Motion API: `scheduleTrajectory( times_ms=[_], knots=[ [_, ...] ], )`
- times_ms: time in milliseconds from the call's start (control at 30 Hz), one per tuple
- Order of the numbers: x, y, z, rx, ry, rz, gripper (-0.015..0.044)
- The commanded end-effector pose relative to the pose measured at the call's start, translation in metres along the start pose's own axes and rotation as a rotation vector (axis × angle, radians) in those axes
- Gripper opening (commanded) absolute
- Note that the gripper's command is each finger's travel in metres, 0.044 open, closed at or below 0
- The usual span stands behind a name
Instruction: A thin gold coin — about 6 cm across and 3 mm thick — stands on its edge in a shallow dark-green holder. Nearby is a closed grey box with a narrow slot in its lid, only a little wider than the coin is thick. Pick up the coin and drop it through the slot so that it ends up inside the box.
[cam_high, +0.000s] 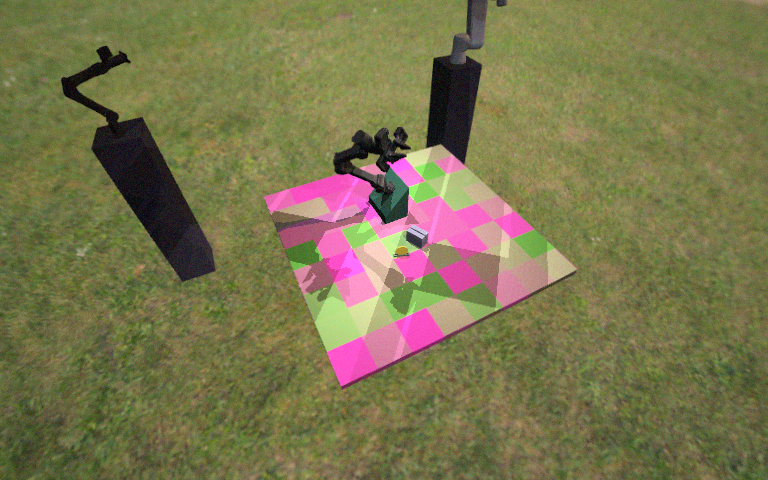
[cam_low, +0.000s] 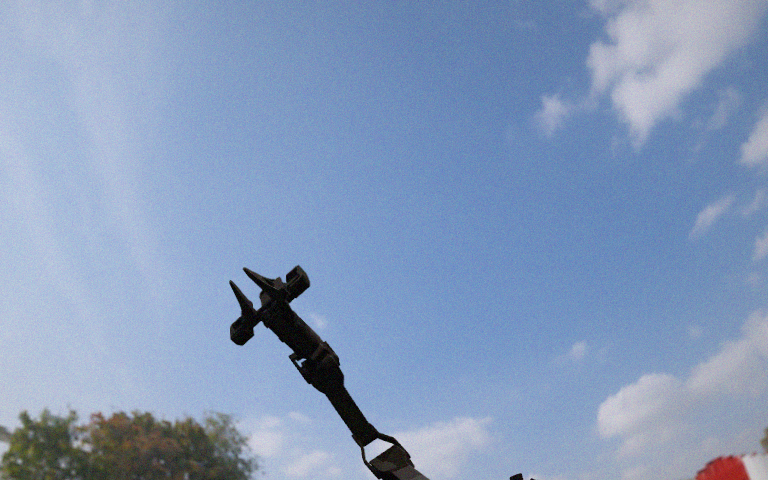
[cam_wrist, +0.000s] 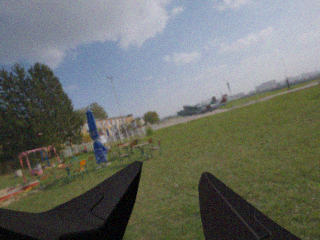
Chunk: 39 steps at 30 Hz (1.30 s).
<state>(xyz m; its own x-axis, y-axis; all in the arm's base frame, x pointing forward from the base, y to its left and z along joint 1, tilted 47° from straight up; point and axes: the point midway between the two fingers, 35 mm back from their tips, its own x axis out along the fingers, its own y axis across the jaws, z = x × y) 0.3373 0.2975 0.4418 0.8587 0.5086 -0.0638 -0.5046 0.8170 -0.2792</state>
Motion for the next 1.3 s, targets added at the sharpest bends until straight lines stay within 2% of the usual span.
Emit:
scheduleTrajectory(
  times_ms=[0, 200, 400, 667, 900, 1267],
  knots=[
    [0.024, -0.025, -0.070, -0.133, 0.230, -0.085, 0.0161],
    [0.031, -0.064, -0.161, -0.318, 0.559, -0.152, 0.0161],
    [0.014, -0.105, -0.250, -0.506, 0.922, -0.153, 0.0161],
    [-0.053, -0.152, -0.356, -0.729, 1.451, -0.007, 0.0161],
    [-0.130, -0.182, -0.415, -0.867, 1.879, 0.280, 0.0161],
    [-0.135, -0.188, -0.421, -0.876, 1.914, 0.314, 0.0161]
  ],
)
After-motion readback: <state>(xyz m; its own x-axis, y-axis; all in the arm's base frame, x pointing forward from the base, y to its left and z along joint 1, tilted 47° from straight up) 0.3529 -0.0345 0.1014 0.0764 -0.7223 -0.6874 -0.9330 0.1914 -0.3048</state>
